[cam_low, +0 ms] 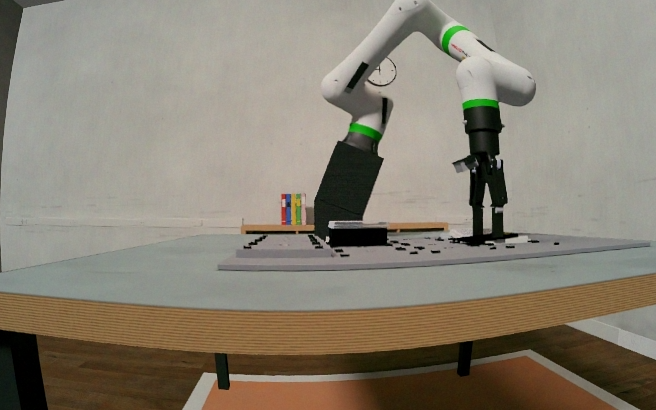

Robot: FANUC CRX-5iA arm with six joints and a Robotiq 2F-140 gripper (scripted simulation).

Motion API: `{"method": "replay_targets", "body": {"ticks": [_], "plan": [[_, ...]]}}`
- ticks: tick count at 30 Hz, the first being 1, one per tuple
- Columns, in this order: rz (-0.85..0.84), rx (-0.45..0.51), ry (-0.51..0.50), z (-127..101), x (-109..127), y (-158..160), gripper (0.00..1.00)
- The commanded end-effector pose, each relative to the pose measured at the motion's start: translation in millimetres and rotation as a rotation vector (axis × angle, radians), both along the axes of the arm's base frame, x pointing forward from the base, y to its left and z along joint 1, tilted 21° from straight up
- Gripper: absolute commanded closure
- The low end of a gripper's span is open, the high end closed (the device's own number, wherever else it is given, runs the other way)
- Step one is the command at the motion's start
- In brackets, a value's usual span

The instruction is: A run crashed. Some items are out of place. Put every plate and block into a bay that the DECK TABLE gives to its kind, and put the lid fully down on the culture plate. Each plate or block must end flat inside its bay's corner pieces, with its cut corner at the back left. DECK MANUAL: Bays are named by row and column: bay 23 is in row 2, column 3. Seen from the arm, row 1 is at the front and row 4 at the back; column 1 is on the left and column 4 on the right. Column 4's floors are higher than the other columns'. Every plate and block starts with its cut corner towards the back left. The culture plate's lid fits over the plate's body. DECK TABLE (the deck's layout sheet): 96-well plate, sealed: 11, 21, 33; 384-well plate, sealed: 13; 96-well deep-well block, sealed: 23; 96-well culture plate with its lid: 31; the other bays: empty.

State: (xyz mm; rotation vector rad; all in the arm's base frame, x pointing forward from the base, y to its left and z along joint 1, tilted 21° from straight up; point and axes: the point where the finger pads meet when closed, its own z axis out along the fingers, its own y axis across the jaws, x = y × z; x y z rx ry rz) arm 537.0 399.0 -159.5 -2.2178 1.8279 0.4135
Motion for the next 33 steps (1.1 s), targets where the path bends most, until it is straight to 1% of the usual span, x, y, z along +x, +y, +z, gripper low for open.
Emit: {"method": "replay_targets", "body": {"ticks": [1, 20, 33], "plan": [[0.000, 0.001, -0.002, 1.0, 1.0, 0.0, 0.31], [0.000, 0.001, -0.002, 1.0, 1.0, 0.0, 0.38], [0.000, 0.001, -0.002, 1.0, 1.0, 0.0, 0.39]]}}
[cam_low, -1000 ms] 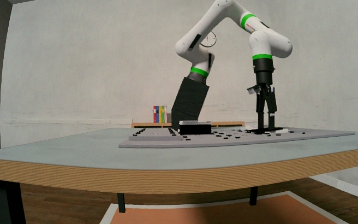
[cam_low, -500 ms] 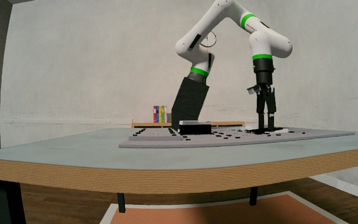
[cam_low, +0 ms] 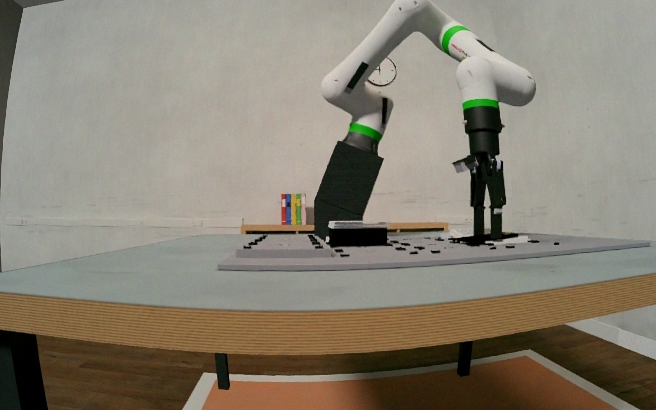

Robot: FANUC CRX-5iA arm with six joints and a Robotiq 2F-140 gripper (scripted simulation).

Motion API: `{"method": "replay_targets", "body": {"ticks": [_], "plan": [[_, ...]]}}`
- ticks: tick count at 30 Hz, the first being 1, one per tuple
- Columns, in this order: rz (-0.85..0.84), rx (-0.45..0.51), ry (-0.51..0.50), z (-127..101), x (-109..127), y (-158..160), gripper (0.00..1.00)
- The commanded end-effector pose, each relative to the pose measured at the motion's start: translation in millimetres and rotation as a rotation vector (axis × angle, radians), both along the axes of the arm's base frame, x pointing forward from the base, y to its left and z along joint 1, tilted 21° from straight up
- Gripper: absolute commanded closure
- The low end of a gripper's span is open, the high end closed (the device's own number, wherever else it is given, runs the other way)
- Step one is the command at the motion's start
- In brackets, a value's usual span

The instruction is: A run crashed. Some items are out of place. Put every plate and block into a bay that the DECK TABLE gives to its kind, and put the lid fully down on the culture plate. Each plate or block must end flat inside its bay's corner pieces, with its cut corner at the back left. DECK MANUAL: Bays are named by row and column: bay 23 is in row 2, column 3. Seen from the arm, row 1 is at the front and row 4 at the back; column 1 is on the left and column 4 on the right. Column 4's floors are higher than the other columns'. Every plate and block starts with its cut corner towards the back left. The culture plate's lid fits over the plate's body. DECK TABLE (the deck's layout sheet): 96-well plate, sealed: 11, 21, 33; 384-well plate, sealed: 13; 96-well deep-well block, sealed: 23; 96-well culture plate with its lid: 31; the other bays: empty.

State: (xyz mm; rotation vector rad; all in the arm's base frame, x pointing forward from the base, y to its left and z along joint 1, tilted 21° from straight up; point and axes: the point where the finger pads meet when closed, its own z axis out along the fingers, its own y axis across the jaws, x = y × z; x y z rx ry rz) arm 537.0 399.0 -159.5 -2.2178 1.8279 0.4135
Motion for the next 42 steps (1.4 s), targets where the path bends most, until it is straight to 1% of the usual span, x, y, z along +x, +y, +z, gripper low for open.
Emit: {"method": "replay_targets", "body": {"ticks": [1, 42], "plan": [[0.000, 0.001, -0.002, 1.0, 0.9, 0.0, 0.39], [0.000, 0.001, -0.002, 1.3, 0.9, -0.1, 0.41]]}}
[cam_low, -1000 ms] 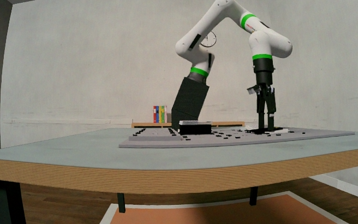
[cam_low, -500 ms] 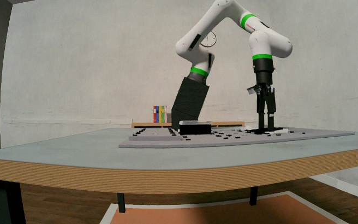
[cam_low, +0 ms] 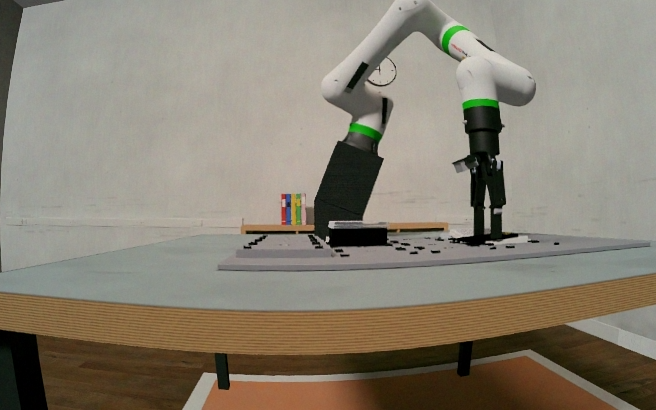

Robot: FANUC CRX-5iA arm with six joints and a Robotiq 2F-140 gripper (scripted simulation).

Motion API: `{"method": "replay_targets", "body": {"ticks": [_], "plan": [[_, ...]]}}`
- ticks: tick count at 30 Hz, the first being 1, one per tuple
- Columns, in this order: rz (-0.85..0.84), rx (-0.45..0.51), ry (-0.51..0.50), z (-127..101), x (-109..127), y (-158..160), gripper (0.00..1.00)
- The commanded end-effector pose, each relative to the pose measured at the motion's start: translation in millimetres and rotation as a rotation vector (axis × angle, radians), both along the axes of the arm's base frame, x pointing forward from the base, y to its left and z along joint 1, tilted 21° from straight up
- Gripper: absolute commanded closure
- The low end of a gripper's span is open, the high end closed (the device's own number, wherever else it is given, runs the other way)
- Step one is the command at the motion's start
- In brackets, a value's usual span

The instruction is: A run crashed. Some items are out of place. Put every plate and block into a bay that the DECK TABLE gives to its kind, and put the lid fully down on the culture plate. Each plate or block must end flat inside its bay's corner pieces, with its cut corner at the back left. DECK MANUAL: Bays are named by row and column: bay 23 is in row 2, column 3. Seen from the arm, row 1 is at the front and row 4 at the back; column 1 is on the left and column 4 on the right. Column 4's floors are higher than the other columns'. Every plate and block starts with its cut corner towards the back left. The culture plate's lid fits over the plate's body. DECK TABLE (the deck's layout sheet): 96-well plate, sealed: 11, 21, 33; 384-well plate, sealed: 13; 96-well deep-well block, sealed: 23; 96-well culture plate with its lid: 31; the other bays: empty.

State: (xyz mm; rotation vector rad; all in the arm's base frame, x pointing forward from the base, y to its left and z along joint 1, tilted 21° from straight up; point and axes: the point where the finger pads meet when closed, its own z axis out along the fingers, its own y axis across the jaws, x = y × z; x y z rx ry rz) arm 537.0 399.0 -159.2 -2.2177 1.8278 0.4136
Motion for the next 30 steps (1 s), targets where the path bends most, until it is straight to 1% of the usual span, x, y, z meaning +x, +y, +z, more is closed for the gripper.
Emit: {"method": "replay_targets", "body": {"ticks": [1, 26, 27, 30], "plan": [[0.000, 0.001, -0.002, 1.0, 0.9, 0.0, 0.41], [0.000, 0.001, -0.002, 1.0, 0.9, 0.0, 0.43], [0.000, 0.001, -0.002, 1.0, 0.9, 0.0, 0.90], [0.000, 0.001, -0.002, 1.0, 0.9, 0.0, 0.90]]}}
